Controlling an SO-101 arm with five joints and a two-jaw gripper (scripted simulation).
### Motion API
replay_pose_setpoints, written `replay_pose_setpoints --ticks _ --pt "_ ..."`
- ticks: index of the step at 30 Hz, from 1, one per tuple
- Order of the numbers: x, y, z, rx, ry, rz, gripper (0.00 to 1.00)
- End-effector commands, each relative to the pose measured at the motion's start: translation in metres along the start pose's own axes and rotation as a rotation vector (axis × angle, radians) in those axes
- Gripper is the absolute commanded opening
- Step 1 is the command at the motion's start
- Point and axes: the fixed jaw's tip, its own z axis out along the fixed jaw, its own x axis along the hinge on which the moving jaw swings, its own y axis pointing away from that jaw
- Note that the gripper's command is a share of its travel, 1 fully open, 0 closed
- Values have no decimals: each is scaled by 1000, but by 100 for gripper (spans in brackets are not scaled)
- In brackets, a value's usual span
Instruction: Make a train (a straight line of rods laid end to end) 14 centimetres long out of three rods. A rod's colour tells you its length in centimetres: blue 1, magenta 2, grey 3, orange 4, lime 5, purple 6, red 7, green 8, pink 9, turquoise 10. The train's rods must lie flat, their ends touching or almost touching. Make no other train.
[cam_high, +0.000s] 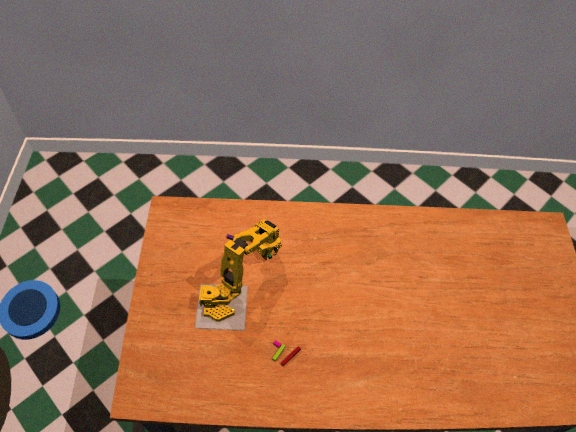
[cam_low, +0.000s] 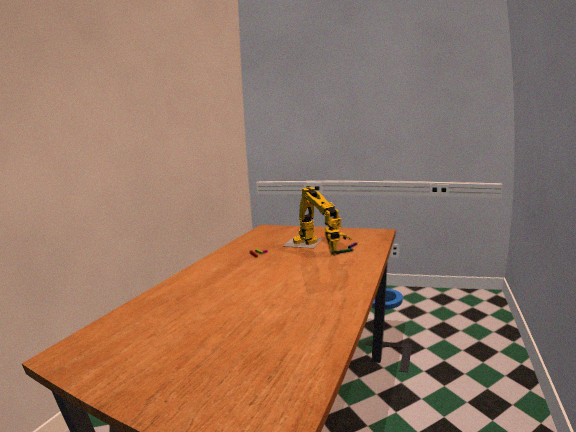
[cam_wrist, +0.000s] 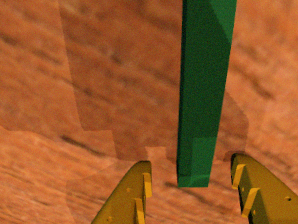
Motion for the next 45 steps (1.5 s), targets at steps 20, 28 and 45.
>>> replay_pose_setpoints --ticks 20,28,45 --pt "-2 3 1 -5 0 -3 17" --pt "-2 3 -4 -5 0 -3 17" --pt "-2 3 -18 -5 0 -3 17"
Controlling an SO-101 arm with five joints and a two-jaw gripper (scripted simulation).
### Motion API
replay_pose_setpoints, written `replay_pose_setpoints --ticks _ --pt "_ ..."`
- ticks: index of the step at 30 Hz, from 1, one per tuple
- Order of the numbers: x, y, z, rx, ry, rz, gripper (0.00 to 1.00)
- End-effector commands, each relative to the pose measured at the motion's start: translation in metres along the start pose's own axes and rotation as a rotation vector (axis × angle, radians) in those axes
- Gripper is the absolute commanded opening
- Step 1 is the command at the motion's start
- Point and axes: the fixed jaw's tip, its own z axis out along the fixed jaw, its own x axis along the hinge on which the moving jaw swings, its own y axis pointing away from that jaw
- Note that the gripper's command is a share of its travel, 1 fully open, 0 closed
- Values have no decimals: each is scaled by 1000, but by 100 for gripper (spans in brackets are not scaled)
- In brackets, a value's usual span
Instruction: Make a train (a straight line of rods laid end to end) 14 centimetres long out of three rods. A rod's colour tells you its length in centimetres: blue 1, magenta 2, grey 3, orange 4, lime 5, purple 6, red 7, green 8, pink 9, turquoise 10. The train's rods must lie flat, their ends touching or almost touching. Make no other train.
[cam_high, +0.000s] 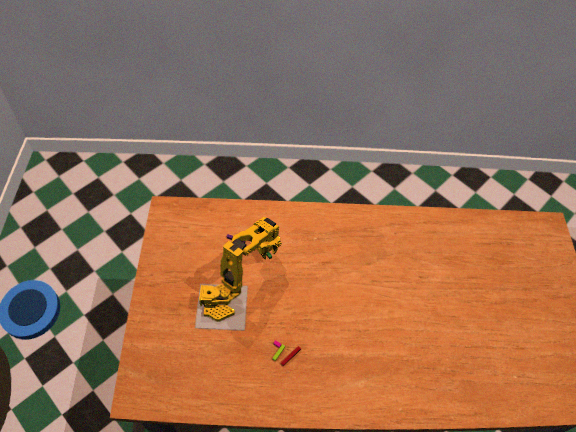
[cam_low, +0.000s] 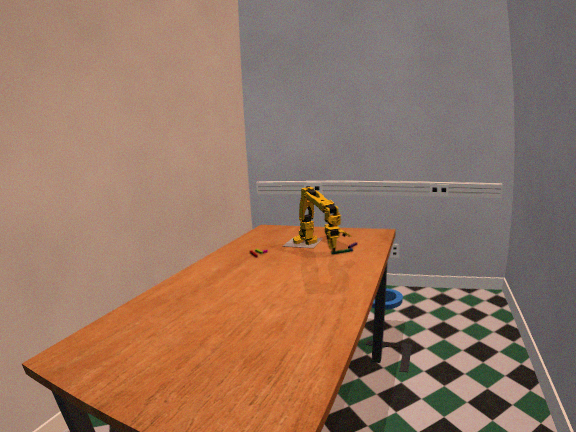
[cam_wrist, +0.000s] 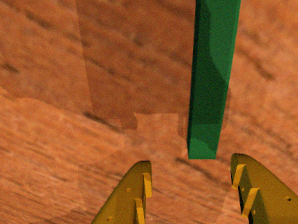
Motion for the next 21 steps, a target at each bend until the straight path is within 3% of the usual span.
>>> replay_pose_setpoints --ticks 1,12,21 --pt "-3 -2 -6 20 -7 -3 17" --pt "-3 -2 -8 20 -7 -3 17" --pt "-3 -2 -21 20 -7 -3 17"
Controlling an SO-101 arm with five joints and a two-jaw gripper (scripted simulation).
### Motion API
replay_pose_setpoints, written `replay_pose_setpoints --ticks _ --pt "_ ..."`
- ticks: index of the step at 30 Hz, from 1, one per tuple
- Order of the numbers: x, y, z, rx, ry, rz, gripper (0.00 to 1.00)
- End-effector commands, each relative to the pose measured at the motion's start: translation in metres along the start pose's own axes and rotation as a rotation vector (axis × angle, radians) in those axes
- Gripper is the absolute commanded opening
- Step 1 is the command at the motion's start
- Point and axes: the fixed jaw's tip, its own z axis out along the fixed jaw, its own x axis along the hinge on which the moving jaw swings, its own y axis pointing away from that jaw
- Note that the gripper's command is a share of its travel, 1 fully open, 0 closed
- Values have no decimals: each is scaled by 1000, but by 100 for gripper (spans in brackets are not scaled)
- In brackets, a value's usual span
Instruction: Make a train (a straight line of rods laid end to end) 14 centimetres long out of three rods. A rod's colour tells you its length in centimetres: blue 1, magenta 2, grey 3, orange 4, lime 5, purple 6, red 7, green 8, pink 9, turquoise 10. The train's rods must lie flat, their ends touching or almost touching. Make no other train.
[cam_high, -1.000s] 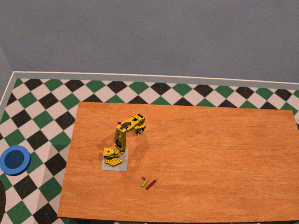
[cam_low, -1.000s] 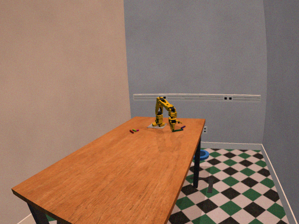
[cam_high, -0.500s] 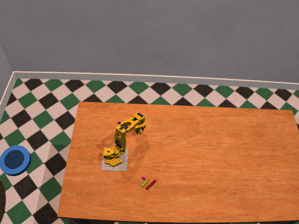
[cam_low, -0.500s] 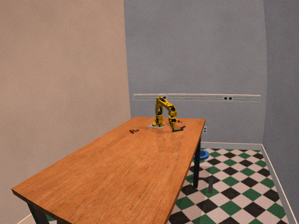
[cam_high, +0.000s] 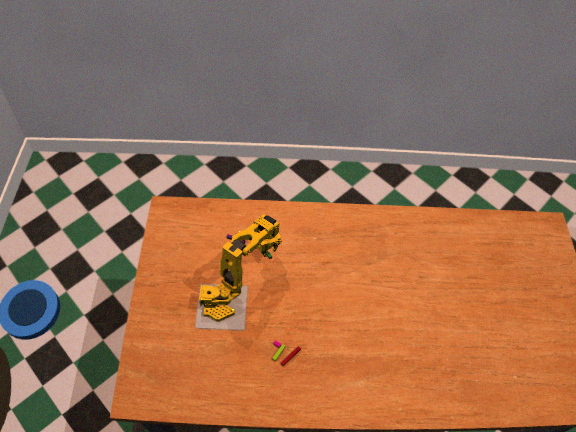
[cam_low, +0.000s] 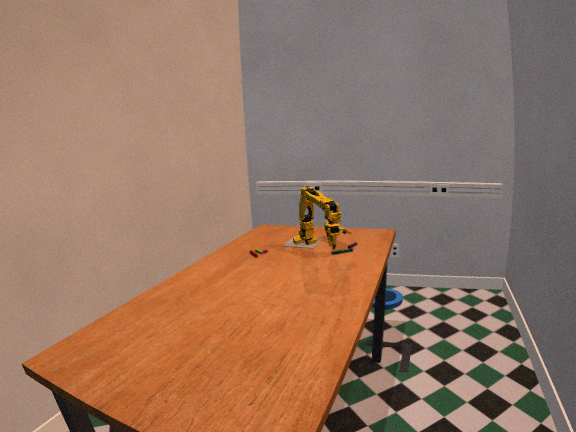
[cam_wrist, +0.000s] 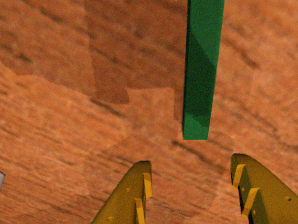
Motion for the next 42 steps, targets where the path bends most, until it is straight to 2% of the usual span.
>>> replay_pose_setpoints --ticks 1,6,14,42 --pt "-3 -1 -11 20 -7 -3 17" --pt "-3 -1 -20 20 -7 -3 17" --pt "-2 0 -24 20 -7 -3 17" --pt "-2 -1 -25 20 -7 5 17"
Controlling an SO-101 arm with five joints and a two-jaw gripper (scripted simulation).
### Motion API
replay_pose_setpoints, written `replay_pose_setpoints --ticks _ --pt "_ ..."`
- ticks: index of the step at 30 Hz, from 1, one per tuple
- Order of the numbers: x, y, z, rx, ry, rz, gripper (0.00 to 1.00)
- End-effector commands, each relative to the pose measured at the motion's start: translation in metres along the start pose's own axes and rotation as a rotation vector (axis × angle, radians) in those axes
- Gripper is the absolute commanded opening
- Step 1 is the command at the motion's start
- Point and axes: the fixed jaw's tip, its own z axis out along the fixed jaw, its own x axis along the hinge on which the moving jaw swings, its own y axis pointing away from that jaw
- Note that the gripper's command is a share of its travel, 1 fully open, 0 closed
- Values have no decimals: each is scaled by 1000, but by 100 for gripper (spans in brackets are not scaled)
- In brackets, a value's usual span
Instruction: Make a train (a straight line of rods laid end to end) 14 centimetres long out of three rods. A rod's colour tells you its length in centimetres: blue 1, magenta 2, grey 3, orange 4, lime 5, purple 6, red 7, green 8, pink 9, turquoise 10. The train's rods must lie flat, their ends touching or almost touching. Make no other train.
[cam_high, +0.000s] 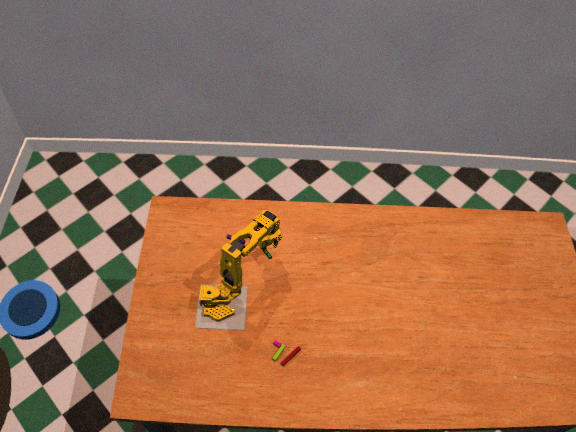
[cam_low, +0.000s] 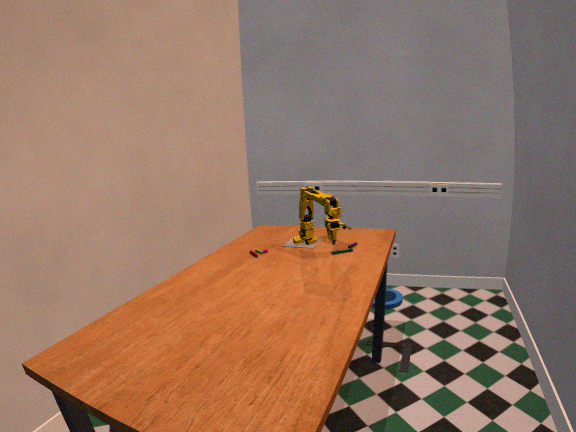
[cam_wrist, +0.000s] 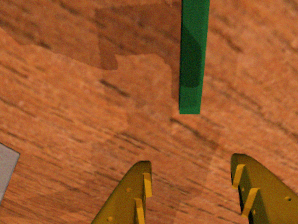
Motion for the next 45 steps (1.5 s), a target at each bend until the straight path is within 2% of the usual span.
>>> replay_pose_setpoints --ticks 1,17,32,35,45 --pt "-2 -1 -5 20 -7 5 17" --pt "14 -6 -5 18 -12 237 17" --pt "56 -14 -4 11 -23 807 18" --pt "57 -15 -4 11 -23 815 18" --pt "89 -15 -3 4 -30 1237 18"
